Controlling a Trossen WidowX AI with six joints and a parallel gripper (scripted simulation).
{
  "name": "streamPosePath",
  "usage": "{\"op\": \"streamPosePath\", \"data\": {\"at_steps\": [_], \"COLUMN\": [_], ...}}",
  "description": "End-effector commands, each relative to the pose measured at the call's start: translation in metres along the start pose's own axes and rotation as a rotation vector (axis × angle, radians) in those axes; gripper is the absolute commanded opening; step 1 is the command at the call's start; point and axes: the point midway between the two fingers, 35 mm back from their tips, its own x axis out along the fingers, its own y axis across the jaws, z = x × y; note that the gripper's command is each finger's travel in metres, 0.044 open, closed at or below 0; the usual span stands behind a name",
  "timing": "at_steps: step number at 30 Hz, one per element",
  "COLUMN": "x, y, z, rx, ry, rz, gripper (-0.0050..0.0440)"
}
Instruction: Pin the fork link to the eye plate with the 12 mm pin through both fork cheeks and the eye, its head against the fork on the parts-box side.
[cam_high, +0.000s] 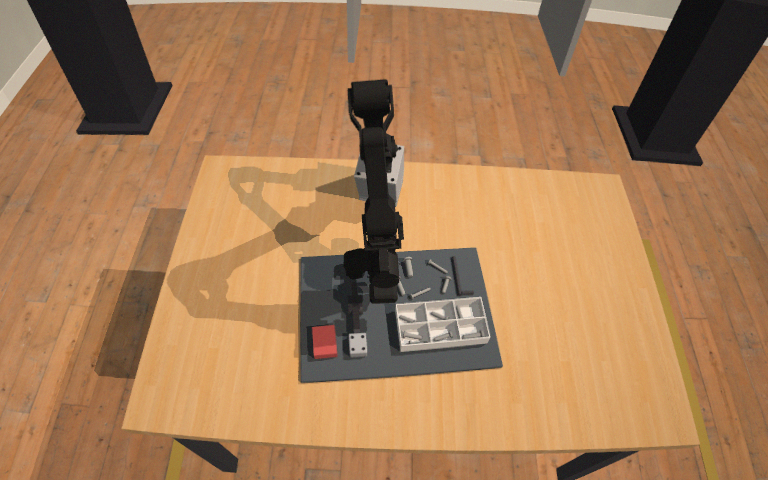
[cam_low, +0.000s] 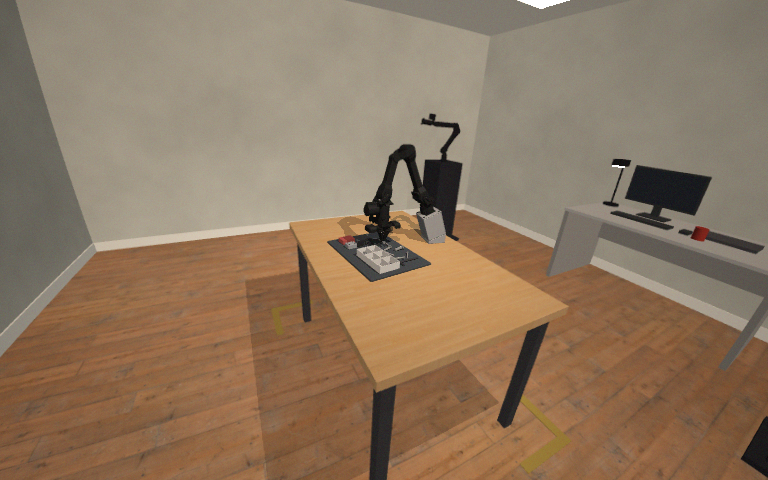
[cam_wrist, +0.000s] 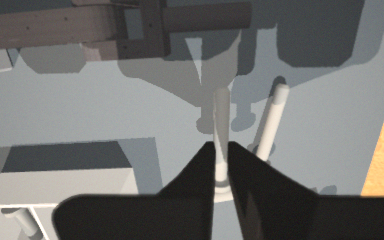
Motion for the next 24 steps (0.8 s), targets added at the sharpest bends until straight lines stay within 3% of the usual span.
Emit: {"op": "streamPosePath", "data": {"at_steps": [1, 24], "x": [-0.0148, -0.0228], "y": [0.0109, 0.0072], "z": [0.0006, 0.0004], "rx": [0.007, 0.007], "ry": [-0.002, -0.002], "rz": [0.042, 0.035], "gripper": [-0.0050, -0.0050]}}
